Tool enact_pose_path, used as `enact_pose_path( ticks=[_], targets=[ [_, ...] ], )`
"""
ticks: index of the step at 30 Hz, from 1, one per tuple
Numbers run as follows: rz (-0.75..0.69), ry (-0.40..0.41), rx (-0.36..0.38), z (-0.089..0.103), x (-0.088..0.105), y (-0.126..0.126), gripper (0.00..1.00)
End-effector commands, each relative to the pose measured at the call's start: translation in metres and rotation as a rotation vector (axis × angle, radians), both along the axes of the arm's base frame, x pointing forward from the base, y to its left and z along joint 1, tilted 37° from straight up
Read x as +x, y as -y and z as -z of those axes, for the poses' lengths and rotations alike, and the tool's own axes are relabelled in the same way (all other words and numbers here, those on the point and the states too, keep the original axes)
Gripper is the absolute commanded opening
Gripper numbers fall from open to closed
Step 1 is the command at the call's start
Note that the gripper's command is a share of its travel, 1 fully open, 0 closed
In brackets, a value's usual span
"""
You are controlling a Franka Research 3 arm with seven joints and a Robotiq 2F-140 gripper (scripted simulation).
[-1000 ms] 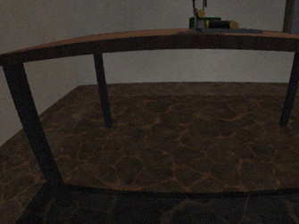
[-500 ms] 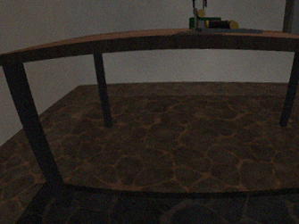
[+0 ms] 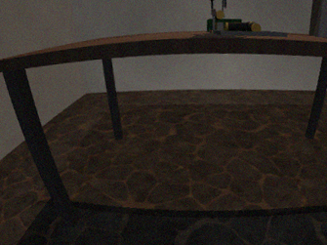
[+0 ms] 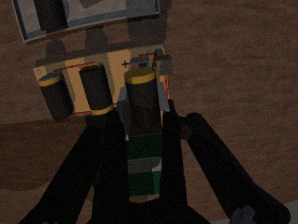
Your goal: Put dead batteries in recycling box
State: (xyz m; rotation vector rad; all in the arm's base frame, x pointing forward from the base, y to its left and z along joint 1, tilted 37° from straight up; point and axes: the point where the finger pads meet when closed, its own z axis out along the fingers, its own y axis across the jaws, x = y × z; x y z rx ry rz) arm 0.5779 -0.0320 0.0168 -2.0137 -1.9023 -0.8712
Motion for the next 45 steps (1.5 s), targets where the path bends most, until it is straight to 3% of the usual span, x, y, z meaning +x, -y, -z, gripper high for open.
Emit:
enact_pose_path(
  ticks=[1, 45],
  targets=[
    [0.004, 0.001, -0.003, 0.0008, -0.0016, 0.0035, 0.16],
    [0.004, 0.001, -0.003, 0.0074, 0.0001, -0.001, 0.16]
  ],
)
